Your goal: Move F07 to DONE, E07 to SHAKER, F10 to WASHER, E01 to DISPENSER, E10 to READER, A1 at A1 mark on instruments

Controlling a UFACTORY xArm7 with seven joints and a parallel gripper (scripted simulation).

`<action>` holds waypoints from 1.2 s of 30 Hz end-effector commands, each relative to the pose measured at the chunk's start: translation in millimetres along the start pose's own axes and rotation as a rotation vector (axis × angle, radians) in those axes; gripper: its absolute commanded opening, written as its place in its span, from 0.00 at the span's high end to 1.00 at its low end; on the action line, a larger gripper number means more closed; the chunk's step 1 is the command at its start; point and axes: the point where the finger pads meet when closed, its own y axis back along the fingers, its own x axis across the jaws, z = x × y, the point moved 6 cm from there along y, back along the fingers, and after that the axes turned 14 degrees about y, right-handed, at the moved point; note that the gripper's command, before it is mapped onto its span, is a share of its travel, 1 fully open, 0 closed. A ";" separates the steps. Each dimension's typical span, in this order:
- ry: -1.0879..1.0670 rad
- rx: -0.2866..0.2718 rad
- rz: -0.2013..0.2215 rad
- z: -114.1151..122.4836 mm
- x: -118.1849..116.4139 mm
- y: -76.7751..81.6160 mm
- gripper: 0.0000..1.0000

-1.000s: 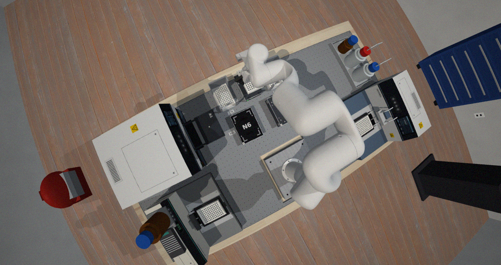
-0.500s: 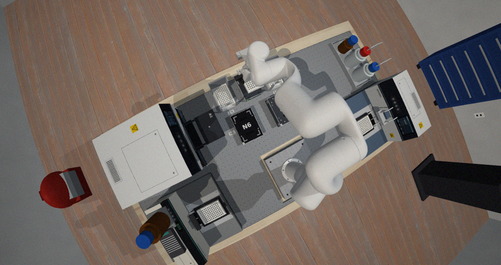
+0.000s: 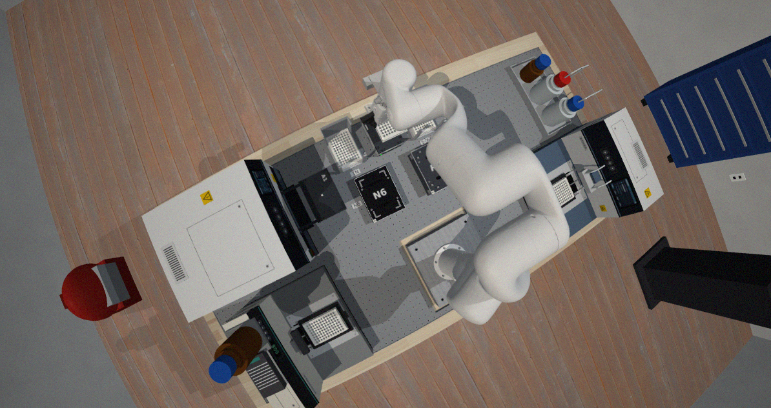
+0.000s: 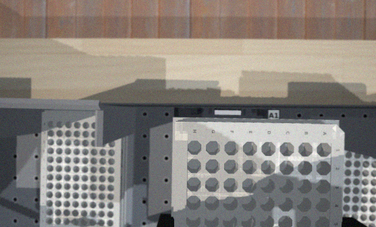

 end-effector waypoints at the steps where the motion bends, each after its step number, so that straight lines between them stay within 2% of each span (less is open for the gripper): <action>1: 0.000 0.007 0.001 -1.6 0.5 6.3 1.00; 27: 0.000 0.007 0.001 -1.4 0.4 38.1 1.00; 36: 0.000 0.007 0.001 -0.9 -2.9 38.3 1.00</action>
